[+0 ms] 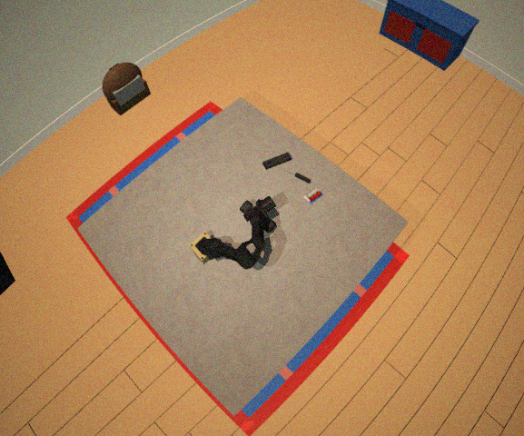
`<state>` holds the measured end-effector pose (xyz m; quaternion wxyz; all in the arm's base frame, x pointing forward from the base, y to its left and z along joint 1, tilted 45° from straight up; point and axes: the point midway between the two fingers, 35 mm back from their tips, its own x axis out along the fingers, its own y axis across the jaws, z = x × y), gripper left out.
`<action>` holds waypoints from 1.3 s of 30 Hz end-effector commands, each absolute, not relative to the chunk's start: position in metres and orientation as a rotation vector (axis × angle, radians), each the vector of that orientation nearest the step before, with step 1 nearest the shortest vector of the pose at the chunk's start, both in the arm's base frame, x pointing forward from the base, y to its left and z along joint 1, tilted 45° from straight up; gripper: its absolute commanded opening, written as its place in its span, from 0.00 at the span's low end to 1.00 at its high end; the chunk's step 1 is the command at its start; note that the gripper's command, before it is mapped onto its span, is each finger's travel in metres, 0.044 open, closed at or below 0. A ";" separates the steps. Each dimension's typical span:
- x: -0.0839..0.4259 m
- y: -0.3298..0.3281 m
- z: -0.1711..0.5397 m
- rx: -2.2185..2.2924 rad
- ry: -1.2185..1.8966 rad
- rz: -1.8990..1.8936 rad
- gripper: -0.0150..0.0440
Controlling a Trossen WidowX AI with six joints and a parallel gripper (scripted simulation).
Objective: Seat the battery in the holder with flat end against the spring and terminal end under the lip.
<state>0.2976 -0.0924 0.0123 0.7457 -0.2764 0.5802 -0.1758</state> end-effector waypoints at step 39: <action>0.296 -0.098 0.009 -0.550 1.512 -0.464 0.38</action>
